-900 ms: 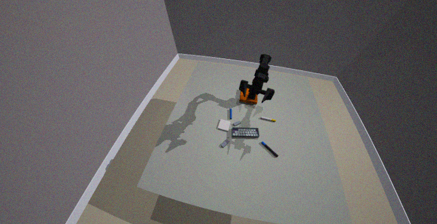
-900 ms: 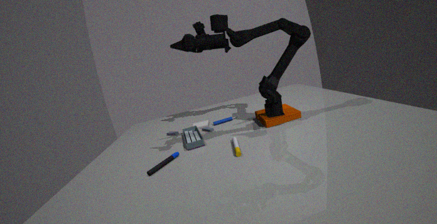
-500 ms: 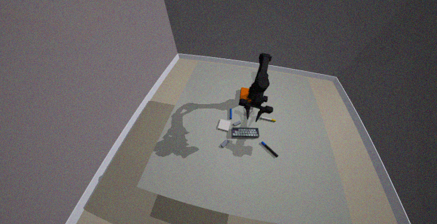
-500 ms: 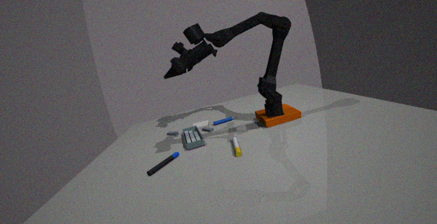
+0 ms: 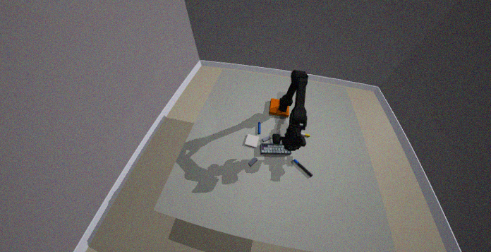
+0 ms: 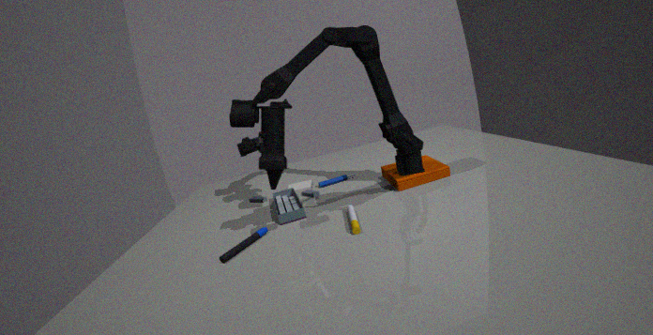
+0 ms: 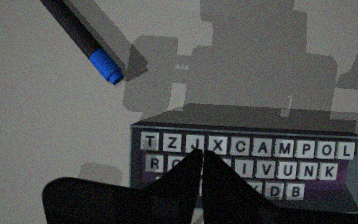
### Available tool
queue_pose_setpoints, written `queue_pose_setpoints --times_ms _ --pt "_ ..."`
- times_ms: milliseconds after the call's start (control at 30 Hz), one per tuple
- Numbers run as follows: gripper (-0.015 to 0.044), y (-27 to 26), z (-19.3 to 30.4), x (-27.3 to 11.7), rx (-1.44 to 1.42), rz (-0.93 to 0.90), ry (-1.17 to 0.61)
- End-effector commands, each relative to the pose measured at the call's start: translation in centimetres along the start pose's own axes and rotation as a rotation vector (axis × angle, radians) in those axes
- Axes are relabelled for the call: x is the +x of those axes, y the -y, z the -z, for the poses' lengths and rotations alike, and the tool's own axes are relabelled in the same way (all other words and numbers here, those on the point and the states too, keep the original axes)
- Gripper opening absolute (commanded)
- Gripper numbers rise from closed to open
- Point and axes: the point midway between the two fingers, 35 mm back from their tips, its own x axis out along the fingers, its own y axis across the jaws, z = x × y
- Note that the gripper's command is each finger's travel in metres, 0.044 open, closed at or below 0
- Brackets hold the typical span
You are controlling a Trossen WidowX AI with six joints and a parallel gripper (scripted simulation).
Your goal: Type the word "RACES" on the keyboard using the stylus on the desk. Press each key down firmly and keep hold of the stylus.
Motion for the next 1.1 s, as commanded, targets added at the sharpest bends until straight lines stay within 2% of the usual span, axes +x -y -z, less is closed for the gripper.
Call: queue_pose_setpoints --times_ms 0,500,700,1067 --pt "0.0 -1.8 2.6 3.0 -0.061 -0.034 -0.255" --pt "0.0 -1.8 2.6 3.0 -0.061 -0.034 -0.255" --pt "0.0 4.4 2.2 3.2 -0.062 -0.029 -0.255" --pt "0.0 4.7 2.2 3.2 -0.062 -0.029 -0.255"
